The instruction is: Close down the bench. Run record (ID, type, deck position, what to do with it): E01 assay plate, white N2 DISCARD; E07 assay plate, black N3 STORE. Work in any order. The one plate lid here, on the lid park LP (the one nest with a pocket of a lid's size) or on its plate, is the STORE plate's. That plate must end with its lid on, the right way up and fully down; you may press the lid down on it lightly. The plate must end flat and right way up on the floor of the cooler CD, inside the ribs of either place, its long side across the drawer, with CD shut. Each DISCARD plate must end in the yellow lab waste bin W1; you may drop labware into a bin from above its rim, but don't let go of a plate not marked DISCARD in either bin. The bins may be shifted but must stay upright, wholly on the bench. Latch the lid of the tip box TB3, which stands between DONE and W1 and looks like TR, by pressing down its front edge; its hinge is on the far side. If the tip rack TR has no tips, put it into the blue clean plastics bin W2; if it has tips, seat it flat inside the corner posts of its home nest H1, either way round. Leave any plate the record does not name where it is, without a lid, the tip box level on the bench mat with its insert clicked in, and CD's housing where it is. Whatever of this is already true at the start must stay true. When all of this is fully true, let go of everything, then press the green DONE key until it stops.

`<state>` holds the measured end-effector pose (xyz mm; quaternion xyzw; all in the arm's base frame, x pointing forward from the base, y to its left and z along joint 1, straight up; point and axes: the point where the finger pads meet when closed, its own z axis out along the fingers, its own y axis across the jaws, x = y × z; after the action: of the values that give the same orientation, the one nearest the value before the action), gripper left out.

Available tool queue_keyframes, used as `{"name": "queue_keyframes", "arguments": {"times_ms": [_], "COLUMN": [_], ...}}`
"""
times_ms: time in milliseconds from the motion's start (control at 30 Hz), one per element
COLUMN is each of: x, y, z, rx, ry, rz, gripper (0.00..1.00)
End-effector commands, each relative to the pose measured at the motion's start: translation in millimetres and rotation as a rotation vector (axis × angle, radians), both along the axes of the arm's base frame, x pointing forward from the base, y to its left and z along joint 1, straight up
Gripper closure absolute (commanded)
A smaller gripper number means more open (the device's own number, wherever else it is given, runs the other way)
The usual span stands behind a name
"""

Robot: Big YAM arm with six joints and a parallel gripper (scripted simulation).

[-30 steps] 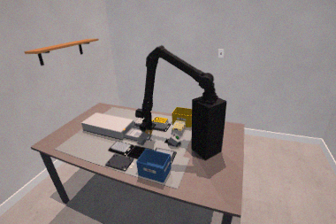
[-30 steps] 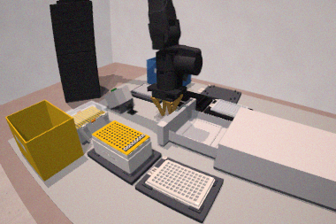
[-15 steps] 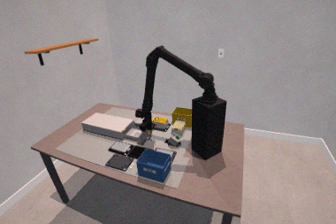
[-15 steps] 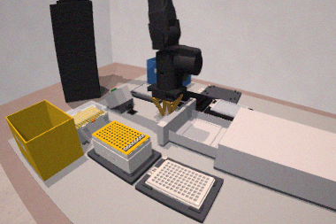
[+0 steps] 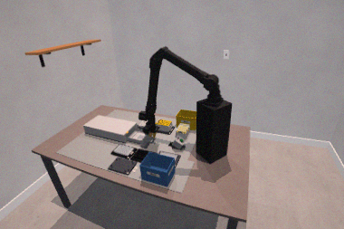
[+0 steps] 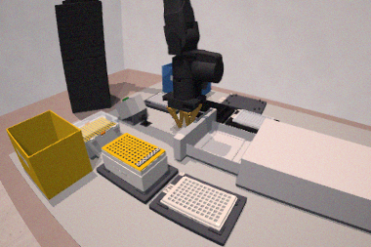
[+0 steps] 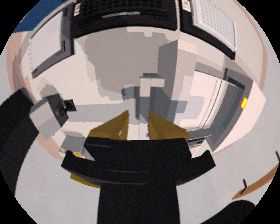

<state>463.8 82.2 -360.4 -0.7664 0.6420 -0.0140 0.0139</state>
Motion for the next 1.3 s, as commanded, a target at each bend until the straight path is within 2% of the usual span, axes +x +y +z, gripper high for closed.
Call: {"name": "queue_keyframes", "arguments": {"times_ms": [0,33,133,200,233,300,500,800,967,1033,1067,1133,1267], "x": [-16.3,-8.1,-7.1,-20.2,-20.2,-7.0,-2.6,-13.1,-7.9,-7.9,-22.0,-8.0,-8.3], "y": [-2.7,-1.2,-1.0,-3.3,-3.2,-0.9,0.0,-1.6,-0.5,-0.5,-3.0,-0.4,-0.2], "z": [3.7,12.5,17.6,8.3,9.7,24.6,29.4,36.5,48.5,48.5,34.3,52.5,57.8], "rx": [-0.006,-0.003,-0.002,-0.007,-0.007,-0.002,0.001,-0.004,-0.002,-0.002,-0.007,-0.002,-0.002], "ry": [0.033,0.016,0.013,0.04,0.04,0.012,-0.003,0.024,0.012,0.012,0.04,0.012,0.012], "rz": [-0.015,-0.015,-0.015,-0.015,-0.014,-0.014,-0.014,-0.014,-0.014,-0.014,-0.014,-0.013,-0.013], "gripper": [0.7,0.7,0.7,0.7,0.7,0.7,0.7,0.7,0.7,0.7,0.7,0.7,0.7]}}
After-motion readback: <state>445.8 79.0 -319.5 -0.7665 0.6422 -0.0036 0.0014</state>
